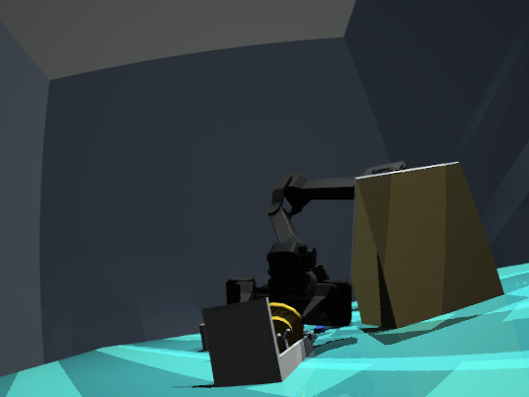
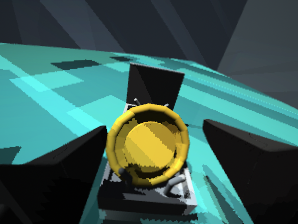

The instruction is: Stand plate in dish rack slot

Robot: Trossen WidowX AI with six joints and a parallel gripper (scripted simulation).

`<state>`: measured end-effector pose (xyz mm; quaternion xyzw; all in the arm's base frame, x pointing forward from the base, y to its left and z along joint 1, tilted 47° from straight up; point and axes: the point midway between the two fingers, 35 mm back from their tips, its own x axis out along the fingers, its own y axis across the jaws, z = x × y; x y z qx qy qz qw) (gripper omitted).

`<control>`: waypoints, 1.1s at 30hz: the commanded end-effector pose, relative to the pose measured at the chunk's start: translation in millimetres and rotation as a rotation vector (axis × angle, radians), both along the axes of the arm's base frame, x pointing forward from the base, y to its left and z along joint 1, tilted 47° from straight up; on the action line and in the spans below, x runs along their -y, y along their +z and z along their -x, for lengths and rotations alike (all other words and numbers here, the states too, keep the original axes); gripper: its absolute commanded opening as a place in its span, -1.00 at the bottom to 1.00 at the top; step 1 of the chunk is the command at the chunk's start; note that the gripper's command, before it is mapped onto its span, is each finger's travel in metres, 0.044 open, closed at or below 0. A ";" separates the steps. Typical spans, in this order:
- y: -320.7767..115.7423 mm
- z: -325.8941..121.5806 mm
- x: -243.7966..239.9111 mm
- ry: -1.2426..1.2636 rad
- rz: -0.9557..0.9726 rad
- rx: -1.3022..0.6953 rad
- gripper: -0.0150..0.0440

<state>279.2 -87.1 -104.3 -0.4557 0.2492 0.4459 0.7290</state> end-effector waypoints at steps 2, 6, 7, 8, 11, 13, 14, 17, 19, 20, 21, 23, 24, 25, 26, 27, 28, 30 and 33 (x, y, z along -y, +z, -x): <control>15.7 -2.8 -11.8 -0.040 -0.032 -0.021 0.86; 33.3 -8.1 -29.2 -0.022 -0.018 -0.014 0.86; 40.9 -10.0 -36.4 -0.015 -0.014 -0.010 0.86; 49.2 -11.6 -44.5 -0.007 -0.009 -0.005 0.86; 72.8 -13.4 -69.6 0.015 0.001 0.012 0.86; 81.8 -12.8 -79.8 0.024 0.003 0.020 0.86; 82.9 -12.7 -81.1 0.025 0.003 0.021 0.86; 84.2 -17.4 -79.4 0.025 0.003 0.022 0.86; 84.5 -18.7 -79.1 0.021 0.003 0.017 0.86; 83.9 -18.3 -79.6 0.011 0.001 0.003 0.86; 83.1 -17.7 -80.3 -0.006 -0.003 -0.020 0.86; 81.2 -16.1 -82.1 -0.047 -0.008 -0.075 0.86; 80.4 -15.3 -82.9 -0.068 -0.010 -0.101 0.86; 79.6 -14.4 -83.8 -0.089 -0.012 -0.128 0.86; 78.8 -13.4 -84.6 -0.110 -0.012 -0.154 0.86; 78.1 -12.4 -85.3 -0.132 -0.013 -0.180 0.86; 77.5 -11.4 -86.1 -0.153 -0.012 -0.205 0.86; 76.4 -9.1 -87.6 -0.199 -0.010 -0.257 0.86; 75.1 -5.4 -89.6 -0.269 -0.002 -0.331 0.86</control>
